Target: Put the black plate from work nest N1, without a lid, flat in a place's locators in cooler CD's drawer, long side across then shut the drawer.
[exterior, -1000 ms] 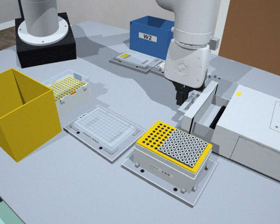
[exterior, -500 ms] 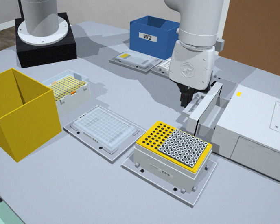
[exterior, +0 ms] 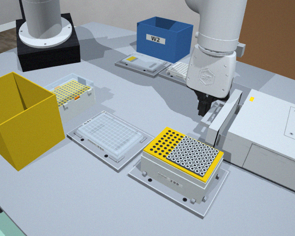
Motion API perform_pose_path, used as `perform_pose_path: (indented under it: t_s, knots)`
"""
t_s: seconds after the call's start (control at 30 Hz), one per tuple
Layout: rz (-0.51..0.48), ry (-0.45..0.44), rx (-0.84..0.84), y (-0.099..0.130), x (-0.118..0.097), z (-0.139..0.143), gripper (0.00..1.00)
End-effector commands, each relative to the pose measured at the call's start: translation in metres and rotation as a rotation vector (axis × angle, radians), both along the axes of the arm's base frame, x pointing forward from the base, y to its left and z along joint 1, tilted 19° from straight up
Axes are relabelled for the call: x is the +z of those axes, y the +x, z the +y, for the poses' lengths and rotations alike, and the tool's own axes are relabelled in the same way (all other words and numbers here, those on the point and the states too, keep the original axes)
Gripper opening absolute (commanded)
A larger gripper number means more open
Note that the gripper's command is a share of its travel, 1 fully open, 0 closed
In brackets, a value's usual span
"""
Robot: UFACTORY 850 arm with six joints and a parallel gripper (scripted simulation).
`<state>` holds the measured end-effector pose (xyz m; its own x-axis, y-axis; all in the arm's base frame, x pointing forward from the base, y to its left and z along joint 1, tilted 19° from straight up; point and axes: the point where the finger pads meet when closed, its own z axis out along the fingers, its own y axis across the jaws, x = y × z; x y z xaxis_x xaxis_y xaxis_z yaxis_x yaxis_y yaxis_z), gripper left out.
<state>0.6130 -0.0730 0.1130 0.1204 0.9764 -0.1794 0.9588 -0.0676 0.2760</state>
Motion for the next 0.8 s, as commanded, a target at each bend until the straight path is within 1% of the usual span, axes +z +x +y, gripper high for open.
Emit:
perform_pose_path:
  t_s: [0.0,0.3,0.6,0.63,0.77]
  knots:
    - [0.003,0.003,0.000,0.005,0.002,0.000,0.00]
    - [0.003,0.003,0.000,0.013,0.004,-0.001,0.00]
    - [0.003,0.003,0.000,0.027,0.008,-0.002,0.00]
    - [0.003,0.003,0.000,0.019,0.006,-0.001,0.00]
    - [0.003,0.003,0.000,0.013,0.004,-0.001,0.00]
